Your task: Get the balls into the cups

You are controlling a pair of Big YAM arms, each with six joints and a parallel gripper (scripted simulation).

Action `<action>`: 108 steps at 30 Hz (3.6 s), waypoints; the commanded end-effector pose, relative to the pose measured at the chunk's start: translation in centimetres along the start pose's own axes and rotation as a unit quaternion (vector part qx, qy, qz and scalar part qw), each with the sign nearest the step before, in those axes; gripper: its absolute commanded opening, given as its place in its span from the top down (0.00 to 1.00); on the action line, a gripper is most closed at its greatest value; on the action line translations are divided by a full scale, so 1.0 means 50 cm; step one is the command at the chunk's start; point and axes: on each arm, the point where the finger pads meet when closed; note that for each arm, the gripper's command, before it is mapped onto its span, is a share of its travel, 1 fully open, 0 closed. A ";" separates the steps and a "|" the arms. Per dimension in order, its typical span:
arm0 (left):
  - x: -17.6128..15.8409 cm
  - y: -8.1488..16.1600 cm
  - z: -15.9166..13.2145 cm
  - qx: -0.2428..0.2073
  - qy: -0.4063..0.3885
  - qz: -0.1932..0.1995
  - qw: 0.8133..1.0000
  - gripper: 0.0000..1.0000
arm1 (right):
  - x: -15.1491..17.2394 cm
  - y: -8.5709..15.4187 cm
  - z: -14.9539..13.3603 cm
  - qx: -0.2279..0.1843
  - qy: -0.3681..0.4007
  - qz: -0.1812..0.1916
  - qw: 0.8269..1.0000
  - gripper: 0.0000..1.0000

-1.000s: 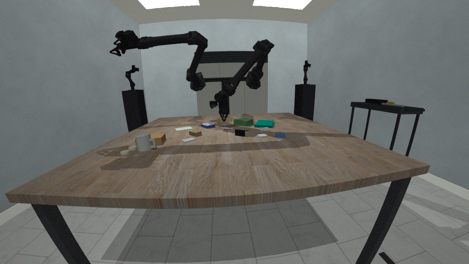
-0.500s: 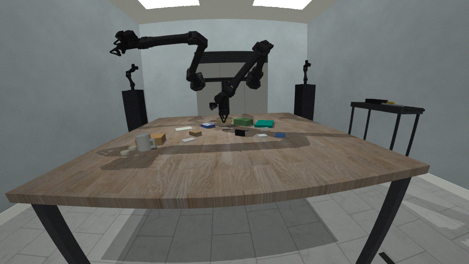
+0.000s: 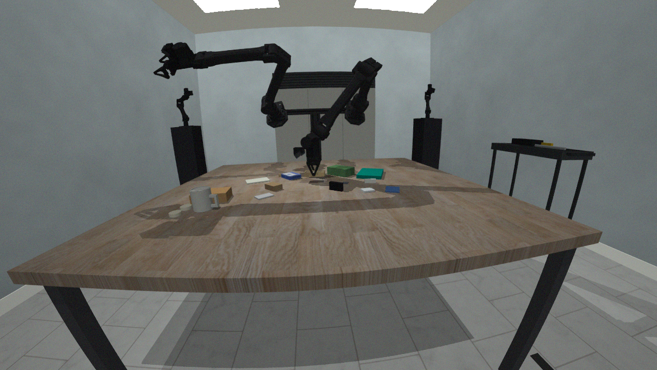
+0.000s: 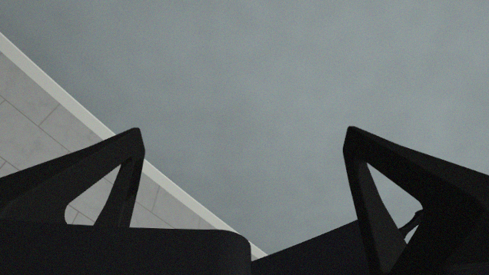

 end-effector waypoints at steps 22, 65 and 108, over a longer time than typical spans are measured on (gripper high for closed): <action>0.009 -0.070 -0.019 0.005 -0.001 0.001 1.000 0.31 | -0.012 0.011 0.018 -0.013 -0.007 -0.005 1.000 0.00; -0.001 -0.085 -0.016 0.005 -0.004 -0.003 1.000 0.31 | -0.012 0.011 0.018 -0.013 -0.007 -0.005 1.000 0.00; 0.003 -0.083 -0.018 0.005 -0.003 -0.001 1.000 0.14 | -0.012 0.011 0.018 -0.013 -0.007 -0.005 1.000 0.00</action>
Point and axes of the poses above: on each arm, the point where the finger pads meet when closed, its own y axis back along the fingers, its own x axis across the jaws, z = x × y, and after that the axes turned 11 degrees about -y, right-handed
